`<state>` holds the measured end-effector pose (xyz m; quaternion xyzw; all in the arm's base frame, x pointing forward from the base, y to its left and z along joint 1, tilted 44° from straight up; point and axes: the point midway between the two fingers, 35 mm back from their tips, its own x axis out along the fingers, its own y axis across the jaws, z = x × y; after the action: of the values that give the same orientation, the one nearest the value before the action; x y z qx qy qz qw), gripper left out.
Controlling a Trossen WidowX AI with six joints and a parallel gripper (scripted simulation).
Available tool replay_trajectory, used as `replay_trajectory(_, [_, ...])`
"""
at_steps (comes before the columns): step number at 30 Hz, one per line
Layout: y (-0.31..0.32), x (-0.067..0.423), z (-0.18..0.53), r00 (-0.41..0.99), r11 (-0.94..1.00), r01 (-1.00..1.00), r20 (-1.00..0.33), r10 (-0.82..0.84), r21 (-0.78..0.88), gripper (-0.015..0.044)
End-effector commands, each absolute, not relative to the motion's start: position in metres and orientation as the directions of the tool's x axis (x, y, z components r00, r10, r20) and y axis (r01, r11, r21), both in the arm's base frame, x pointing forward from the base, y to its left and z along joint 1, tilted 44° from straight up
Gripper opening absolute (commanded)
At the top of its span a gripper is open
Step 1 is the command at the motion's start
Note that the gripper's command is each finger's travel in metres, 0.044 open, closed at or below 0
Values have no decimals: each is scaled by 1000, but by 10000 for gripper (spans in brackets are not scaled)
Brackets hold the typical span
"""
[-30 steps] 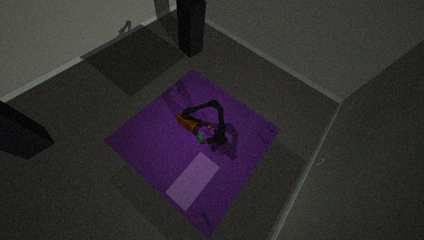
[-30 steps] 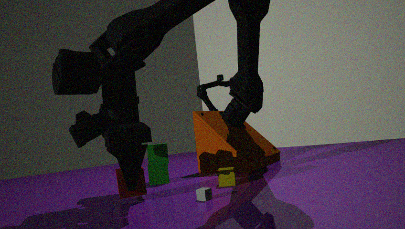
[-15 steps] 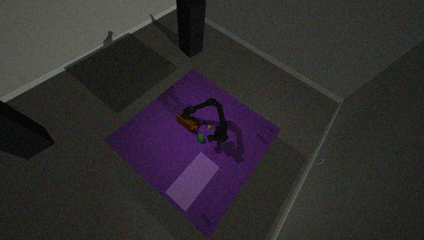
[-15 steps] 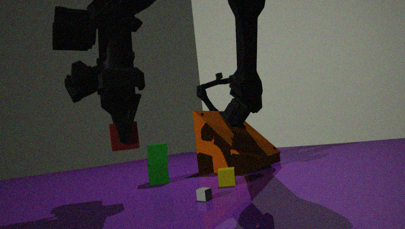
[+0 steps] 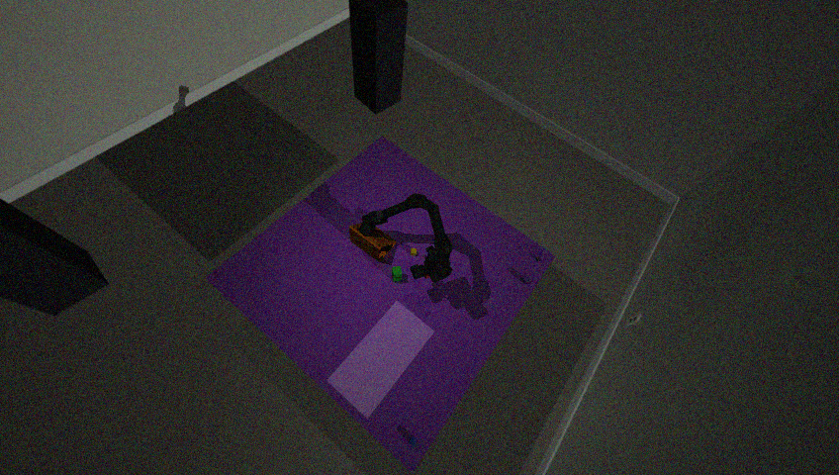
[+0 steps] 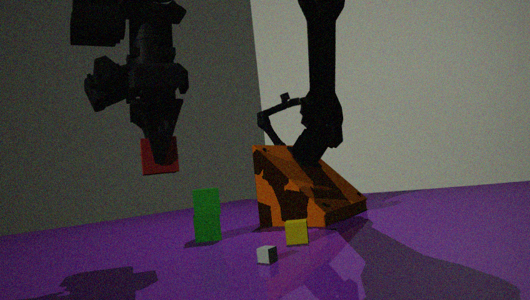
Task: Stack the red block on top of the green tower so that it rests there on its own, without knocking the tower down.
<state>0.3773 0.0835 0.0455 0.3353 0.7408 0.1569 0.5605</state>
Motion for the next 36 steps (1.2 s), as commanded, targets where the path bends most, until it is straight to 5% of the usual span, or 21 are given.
replay_trajectory(1, [71, 369, 42, -143, 730, 322, -731, 667, 603, 0])
replay_trajectory(36, [1, 260, -8, -148, 731, 325, -731, 666, 600, 0])
